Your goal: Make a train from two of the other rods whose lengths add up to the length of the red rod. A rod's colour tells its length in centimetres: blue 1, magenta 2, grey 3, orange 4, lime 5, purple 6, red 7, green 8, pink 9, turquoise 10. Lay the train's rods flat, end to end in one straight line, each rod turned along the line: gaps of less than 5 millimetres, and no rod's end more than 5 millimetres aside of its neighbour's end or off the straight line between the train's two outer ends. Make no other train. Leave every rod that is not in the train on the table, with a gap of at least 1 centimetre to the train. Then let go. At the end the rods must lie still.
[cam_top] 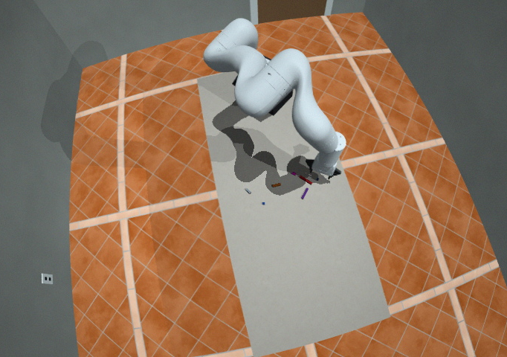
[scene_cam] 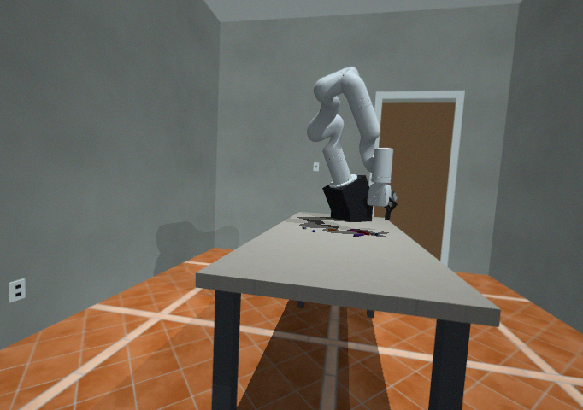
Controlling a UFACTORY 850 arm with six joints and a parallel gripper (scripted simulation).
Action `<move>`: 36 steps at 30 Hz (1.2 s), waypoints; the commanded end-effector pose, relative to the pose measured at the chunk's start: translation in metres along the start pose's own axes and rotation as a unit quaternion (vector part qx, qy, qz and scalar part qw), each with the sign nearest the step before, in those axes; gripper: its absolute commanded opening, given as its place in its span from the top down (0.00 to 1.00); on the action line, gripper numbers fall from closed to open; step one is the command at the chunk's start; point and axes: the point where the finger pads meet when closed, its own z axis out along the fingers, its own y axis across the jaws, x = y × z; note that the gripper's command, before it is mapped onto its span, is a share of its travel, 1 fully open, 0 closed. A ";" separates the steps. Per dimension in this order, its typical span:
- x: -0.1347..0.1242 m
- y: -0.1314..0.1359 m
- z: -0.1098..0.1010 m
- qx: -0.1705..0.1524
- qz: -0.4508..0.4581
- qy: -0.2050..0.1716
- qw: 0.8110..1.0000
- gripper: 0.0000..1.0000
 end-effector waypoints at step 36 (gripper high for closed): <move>0.000 0.001 -0.001 -0.006 0.023 -0.005 1.000 0.76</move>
